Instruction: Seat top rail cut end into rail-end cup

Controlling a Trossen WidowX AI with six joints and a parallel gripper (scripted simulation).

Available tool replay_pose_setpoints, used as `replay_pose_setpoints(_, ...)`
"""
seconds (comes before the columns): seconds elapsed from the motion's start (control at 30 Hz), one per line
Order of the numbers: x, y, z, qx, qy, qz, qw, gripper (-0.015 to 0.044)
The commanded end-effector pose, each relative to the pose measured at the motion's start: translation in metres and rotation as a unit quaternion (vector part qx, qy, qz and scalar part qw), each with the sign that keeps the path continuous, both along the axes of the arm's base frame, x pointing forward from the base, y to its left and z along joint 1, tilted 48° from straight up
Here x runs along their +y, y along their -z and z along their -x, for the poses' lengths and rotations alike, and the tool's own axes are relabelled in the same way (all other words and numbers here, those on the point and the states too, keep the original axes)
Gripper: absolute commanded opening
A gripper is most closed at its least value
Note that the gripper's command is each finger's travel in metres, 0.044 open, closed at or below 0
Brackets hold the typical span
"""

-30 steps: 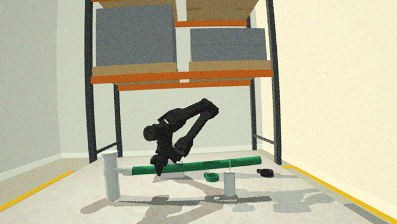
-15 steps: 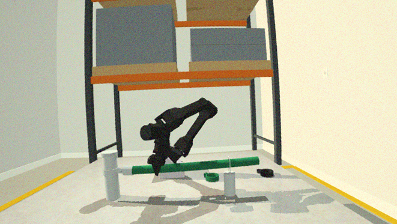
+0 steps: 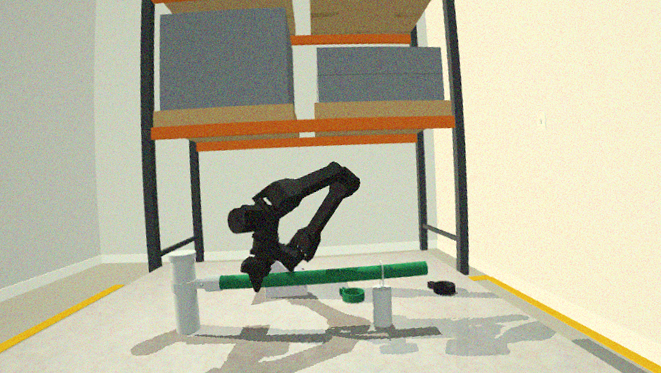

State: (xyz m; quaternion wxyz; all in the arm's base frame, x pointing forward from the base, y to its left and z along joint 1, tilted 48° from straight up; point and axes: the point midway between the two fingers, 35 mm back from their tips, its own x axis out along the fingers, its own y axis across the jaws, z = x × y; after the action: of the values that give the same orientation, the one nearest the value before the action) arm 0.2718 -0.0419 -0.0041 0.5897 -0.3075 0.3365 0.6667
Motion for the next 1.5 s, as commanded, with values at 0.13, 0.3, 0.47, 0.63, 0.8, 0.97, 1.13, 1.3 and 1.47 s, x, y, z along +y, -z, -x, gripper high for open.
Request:
replay_pose_setpoints(0.13, -0.012, 0.003, -0.004, -0.007, 0.005, 0.009, 1.000, 0.0000)
replay_pose_setpoints(0.3, -0.004, 0.005, 0.000, 0.001, 0.000, 0.000, 1.000, 0.0000)
replay_pose_setpoints(0.47, -0.004, 0.005, 0.000, 0.001, 0.000, 0.000, 1.000, 0.0000)
replay_pose_setpoints(0.63, -0.004, 0.005, 0.000, 0.001, 0.000, 0.000, 1.000, 0.0052)
replay_pose_setpoints(0.8, -0.004, 0.005, 0.000, 0.001, 0.000, 0.000, 1.000, 0.0184)
replay_pose_setpoints(0.97, -0.005, -0.002, -0.001, 0.002, 0.000, 0.000, 1.000, 0.0315)
replay_pose_setpoints(1.13, -0.007, -0.032, -0.003, 0.002, 0.000, -0.001, 1.000, 0.0440)
replay_pose_setpoints(1.3, -0.008, -0.051, -0.003, 0.003, -0.001, -0.001, 1.000, 0.0440)
replay_pose_setpoints(1.47, -0.023, -0.067, -0.005, 0.002, 0.002, -0.001, 1.000, 0.0440)
